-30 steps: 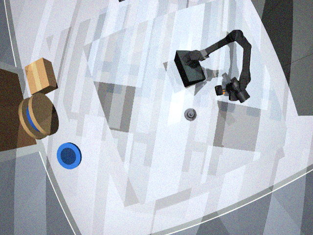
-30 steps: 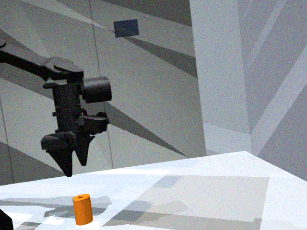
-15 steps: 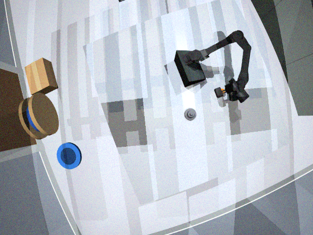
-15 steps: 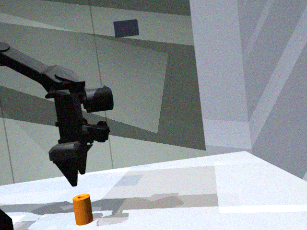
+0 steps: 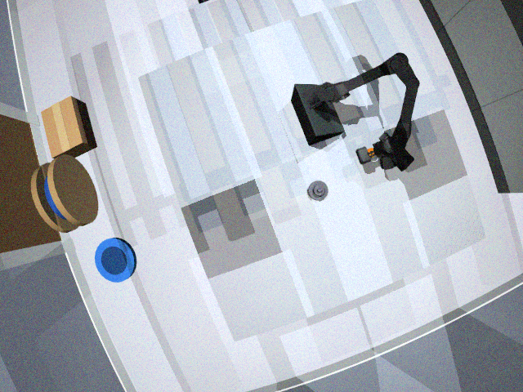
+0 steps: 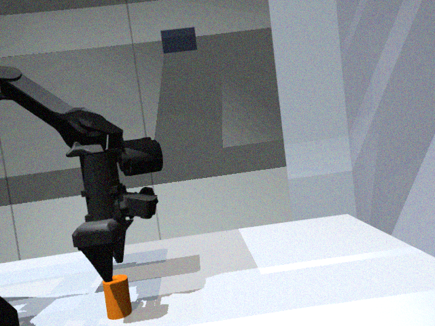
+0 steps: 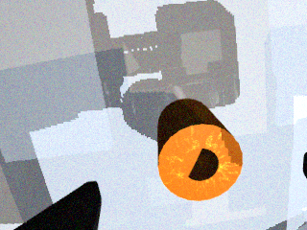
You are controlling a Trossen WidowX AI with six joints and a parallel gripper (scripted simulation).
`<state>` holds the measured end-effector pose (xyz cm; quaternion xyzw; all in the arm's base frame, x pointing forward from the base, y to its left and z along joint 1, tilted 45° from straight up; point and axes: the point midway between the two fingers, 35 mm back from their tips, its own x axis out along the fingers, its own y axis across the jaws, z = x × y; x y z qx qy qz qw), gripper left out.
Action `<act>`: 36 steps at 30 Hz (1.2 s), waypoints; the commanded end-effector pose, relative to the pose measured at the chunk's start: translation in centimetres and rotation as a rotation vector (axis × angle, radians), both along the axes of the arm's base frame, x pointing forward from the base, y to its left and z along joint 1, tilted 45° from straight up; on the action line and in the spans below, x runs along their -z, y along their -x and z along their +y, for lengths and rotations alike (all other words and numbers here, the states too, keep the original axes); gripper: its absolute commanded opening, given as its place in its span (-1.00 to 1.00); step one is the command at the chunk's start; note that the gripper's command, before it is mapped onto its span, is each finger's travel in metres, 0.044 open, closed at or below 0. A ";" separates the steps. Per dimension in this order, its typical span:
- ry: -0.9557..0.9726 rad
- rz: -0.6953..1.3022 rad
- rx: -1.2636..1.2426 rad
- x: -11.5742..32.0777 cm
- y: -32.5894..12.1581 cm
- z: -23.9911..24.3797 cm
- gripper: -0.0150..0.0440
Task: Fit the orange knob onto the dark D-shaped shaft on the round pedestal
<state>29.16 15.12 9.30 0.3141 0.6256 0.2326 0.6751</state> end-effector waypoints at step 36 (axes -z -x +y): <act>0.001 0.004 0.003 4.5 -0.6 4.5 1.00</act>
